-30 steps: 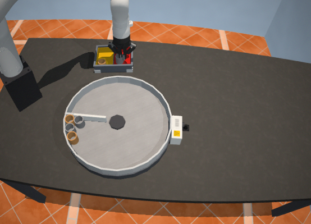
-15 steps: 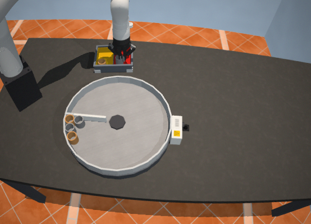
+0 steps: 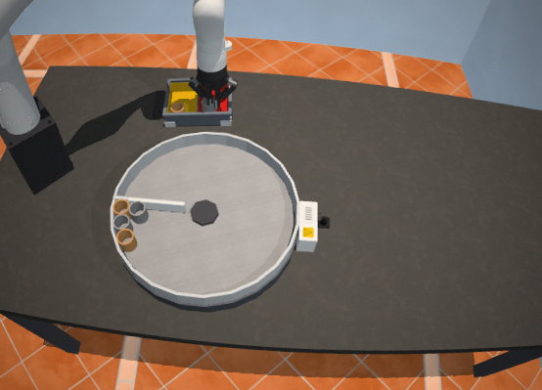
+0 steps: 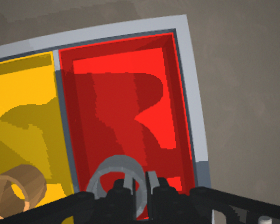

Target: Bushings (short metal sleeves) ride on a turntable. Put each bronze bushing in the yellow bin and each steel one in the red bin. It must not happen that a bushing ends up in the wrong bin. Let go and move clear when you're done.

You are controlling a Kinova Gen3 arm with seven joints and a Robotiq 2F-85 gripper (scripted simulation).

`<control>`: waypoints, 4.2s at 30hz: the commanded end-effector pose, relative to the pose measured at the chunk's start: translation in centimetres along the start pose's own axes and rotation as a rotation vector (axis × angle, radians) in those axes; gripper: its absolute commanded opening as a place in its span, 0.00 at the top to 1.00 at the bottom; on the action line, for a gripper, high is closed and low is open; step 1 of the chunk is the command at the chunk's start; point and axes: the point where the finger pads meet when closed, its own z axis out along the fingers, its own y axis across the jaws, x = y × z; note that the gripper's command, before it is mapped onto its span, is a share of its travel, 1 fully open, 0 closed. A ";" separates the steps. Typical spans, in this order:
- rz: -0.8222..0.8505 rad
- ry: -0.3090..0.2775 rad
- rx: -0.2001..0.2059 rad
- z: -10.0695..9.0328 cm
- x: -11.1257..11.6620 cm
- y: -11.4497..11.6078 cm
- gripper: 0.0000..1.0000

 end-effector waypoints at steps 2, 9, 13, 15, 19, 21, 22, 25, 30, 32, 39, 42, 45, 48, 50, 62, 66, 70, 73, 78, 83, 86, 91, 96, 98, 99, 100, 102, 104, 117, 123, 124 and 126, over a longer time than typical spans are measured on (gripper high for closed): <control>0.001 -0.001 0.001 0.5 0.0 0.0 1.00; 0.001 -0.001 0.001 0.5 0.0 0.0 1.00; 0.001 0.000 0.001 0.7 0.0 0.0 1.00; 0.001 -0.001 0.001 0.9 0.0 0.0 1.00; 0.001 -0.001 0.001 1.0 0.0 0.0 1.00; 0.001 -0.001 0.001 1.3 0.0 0.0 1.00; 0.001 -0.001 0.001 1.4 0.0 0.0 1.00; 0.001 -0.001 0.001 1.7 -0.1 0.0 1.00; 0.001 -0.001 0.001 1.7 -0.1 0.0 1.00; 0.001 -0.001 0.001 1.7 -0.1 0.0 1.00; 0.001 -0.001 0.001 1.7 0.0 0.0 1.00; 0.001 -0.001 0.001 1.7 0.0 0.0 1.00; 0.001 -0.001 0.001 1.7 0.0 0.0 0.81; 0.001 -0.001 0.001 1.7 0.0 0.0 0.81; 0.001 -0.001 0.001 1.7 0.0 0.0 0.81; 0.001 -0.001 0.001 1.6 0.0 0.0 0.81; 0.001 -0.001 0.001 1.6 0.0 0.0 0.81; 0.001 -0.001 0.001 1.6 0.0 0.0 0.81; 0.001 -0.001 0.001 1.6 0.0 0.0 0.81; 0.001 -0.001 0.001 1.6 0.0 0.0 0.81; 0.001 -0.001 0.001 1.6 0.0 0.0 0.81; 0.001 -0.001 0.001 1.6 0.0 0.0 0.81; 0.001 -0.001 0.001 1.6 0.0 0.0 0.81; 0.001 -0.001 0.001 1.6 0.0 0.0 0.81; 0.001 -0.001 0.001 1.6 0.0 0.0 0.81; 0.001 -0.001 0.001 1.6 0.0 0.0 0.81; 0.001 -0.001 0.001 1.6 0.0 0.0 0.81; 0.001 -0.001 0.001 1.6 0.0 0.0 0.81; 0.001 -0.001 0.001 1.6 0.0 0.0 0.81; 0.001 -0.001 0.001 1.6 0.0 0.0 0.81; 0.001 -0.001 0.001 1.6 0.0 0.0 0.81; 0.001 -0.001 0.001 1.6 0.0 0.0 0.81; 0.001 -0.001 0.001 1.4 0.0 -0.1 0.81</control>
